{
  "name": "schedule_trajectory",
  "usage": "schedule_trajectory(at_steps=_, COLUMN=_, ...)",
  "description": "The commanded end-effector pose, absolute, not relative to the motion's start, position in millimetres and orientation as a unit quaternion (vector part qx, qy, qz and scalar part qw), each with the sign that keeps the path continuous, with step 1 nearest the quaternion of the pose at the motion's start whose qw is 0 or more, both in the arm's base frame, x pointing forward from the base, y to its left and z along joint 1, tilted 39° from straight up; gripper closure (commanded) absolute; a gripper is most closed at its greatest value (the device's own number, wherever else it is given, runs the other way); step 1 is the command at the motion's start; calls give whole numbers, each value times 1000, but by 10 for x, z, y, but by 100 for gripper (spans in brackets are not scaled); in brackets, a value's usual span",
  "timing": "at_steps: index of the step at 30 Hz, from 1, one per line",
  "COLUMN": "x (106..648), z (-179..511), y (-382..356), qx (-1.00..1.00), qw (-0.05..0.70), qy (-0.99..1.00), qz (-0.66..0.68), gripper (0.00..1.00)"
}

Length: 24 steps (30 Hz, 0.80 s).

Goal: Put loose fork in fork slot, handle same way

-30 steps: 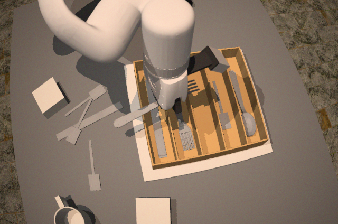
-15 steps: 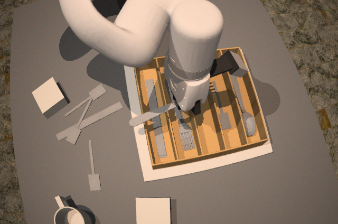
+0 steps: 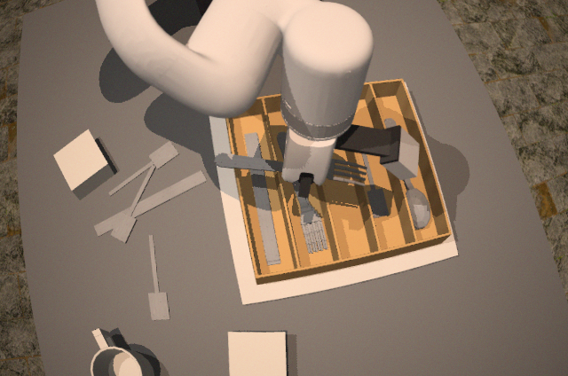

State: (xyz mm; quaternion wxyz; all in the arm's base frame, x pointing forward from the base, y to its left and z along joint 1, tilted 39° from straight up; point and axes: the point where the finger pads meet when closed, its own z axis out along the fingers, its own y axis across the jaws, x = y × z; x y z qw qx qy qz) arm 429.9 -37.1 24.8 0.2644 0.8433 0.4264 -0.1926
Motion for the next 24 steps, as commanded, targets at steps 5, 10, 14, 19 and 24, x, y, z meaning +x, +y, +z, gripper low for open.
schedule_trajectory(at_steps=5, x=4315, z=260, y=-363, qx=919, qw=306, qy=217, qz=-120, gripper=97)
schedule_trajectory(at_steps=10, x=4316, z=262, y=-364, qx=940, qw=316, qy=101, qz=-81, gripper=97)
schedule_trajectory(at_steps=14, x=4316, z=262, y=-364, qx=944, qw=319, qy=54, qz=-65, gripper=97)
schedule_trajectory(at_steps=19, x=4317, z=263, y=-364, qx=939, qw=331, qy=-88, qz=-13, gripper=97)
schedule_trajectory(at_steps=24, x=4325, z=263, y=-372, qx=934, qw=334, qy=-125, qz=-13, gripper=97)
